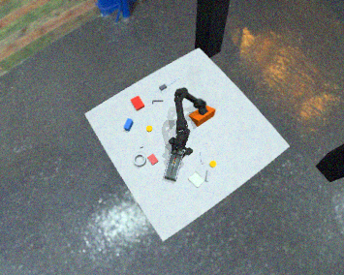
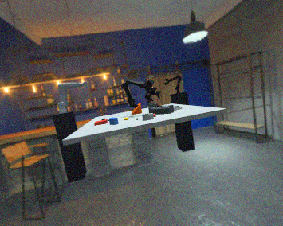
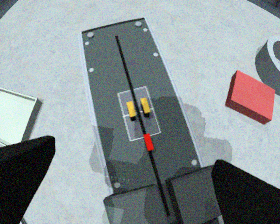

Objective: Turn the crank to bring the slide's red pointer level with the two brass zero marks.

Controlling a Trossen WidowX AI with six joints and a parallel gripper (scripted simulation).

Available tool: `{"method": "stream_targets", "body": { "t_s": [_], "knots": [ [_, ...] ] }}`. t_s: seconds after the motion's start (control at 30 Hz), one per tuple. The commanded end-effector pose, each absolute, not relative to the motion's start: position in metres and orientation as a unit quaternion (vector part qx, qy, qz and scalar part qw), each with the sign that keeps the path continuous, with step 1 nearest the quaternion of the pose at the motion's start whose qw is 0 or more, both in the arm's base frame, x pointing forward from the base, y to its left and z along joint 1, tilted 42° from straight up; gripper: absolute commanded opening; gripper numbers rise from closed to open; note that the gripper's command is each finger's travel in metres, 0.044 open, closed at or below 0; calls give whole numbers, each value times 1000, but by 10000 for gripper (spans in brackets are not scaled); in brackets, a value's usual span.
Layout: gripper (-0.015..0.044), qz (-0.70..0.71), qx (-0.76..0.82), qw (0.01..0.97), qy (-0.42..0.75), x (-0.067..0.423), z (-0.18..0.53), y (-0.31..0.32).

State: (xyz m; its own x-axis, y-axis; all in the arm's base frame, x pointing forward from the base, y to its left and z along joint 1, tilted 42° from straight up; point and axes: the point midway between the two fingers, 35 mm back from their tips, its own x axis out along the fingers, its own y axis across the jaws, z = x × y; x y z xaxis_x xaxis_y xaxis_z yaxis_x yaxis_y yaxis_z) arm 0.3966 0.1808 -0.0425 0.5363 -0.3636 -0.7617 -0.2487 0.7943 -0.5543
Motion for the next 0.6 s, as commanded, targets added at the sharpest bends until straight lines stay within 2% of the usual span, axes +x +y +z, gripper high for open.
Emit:
{"method": "stream_targets", "body": {
  "t_s": [0.0, 0.57],
  "knots": [
    [440, -33, -322, 814, 482, 396, -44, 180],
    [440, -25, -323, 814, 482, 395, 0, 209]
  ]
}}
